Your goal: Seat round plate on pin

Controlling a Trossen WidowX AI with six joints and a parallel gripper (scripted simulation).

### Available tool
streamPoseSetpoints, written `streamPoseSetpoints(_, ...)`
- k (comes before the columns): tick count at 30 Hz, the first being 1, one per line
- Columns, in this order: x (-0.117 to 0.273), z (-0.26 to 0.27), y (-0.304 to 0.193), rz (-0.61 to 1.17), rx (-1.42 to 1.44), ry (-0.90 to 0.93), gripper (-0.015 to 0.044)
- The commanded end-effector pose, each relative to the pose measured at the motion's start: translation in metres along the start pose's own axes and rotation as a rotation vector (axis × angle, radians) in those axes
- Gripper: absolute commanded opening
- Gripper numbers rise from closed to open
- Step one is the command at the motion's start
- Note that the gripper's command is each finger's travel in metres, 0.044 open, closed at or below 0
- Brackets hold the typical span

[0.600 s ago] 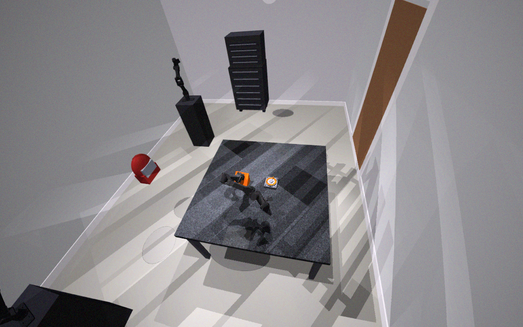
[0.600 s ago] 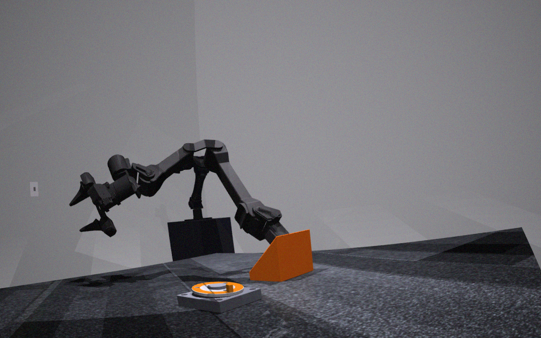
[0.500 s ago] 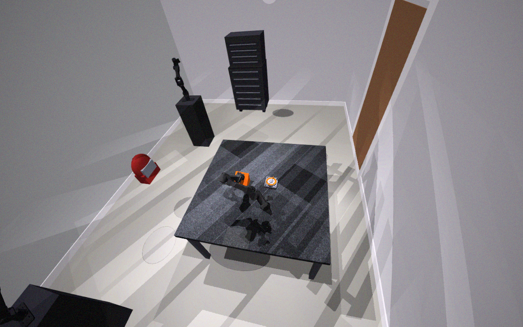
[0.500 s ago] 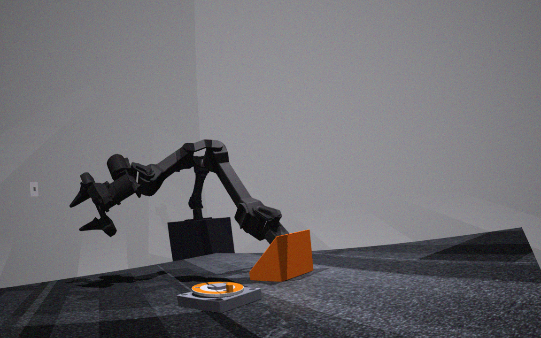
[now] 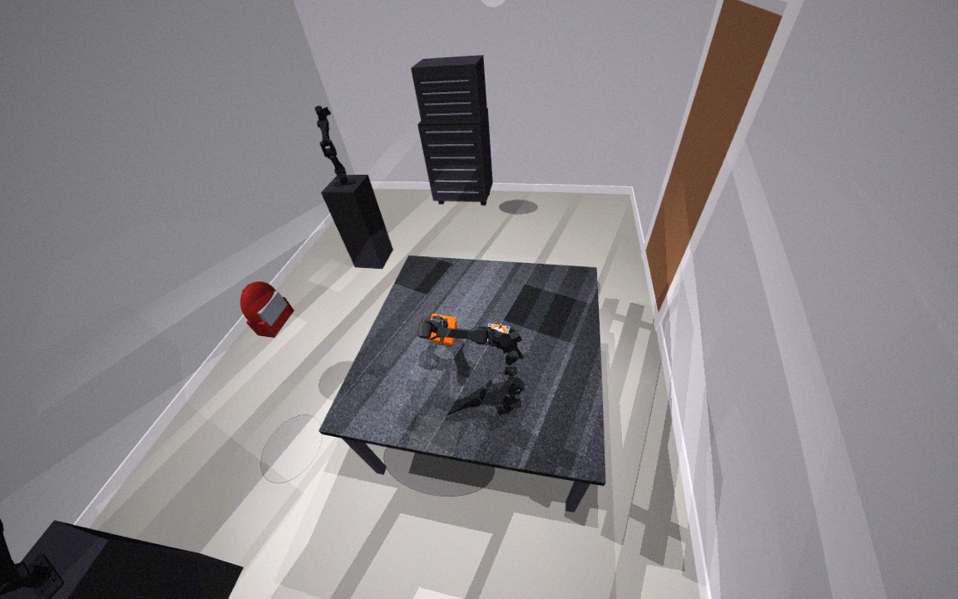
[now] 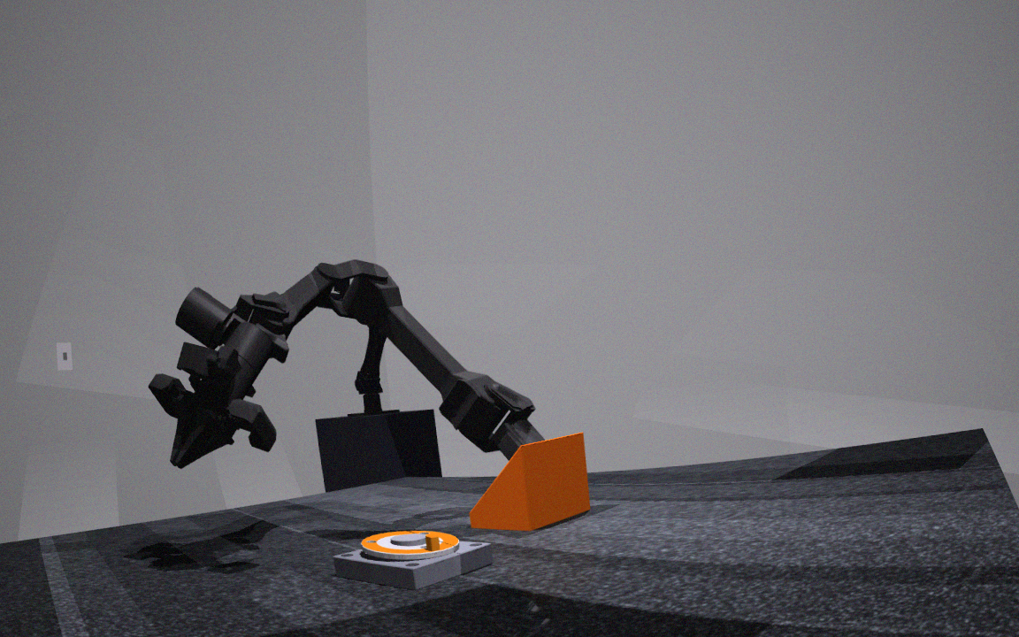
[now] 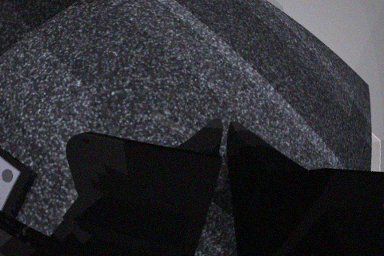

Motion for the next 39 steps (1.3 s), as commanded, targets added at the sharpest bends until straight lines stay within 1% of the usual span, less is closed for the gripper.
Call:
streamPoseSetpoints(1, -0.004, 0.050, 0.026, 0.037, -0.089, 0.175, 0.0000)
streamPoseSetpoints(6, 0.006, 0.119, 0.050, 0.145, -0.166, 0.376, 0.0000)
streamPoseSetpoints(8, 0.009, 0.129, 0.052, 0.176, -0.181, 0.395, 0.0000)
streamPoseSetpoints(11, 0.021, 0.169, 0.061, 0.325, -0.240, 0.448, 0.0000)
streamPoseSetpoints(14, 0.037, 0.209, 0.064, 0.494, -0.286, 0.440, 0.0000)
streamPoseSetpoints(16, 0.041, 0.215, 0.064, 0.526, -0.293, 0.431, 0.0000)
streamPoseSetpoints(19, 0.056, 0.244, 0.065, 0.660, -0.318, 0.360, 0.0000)
streamPoseSetpoints(21, 0.063, 0.255, 0.064, 0.712, -0.326, 0.315, 0.0000)
streamPoseSetpoints(32, 0.064, 0.257, 0.063, 0.718, -0.327, 0.309, 0.0000)
streamPoseSetpoints(39, 0.036, 0.271, 0.041, 0.718, -0.327, 0.307, 0.0000)
Point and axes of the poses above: the point midway between the two fingers, 35 mm back from their tips, its own x axis back along the fingers, its own z axis across the jaws, y = z × x, the point moved 8 cm from there along x, back along the fingers, and after that the axes turned 9 degrees about x, right-handed, at the moved point
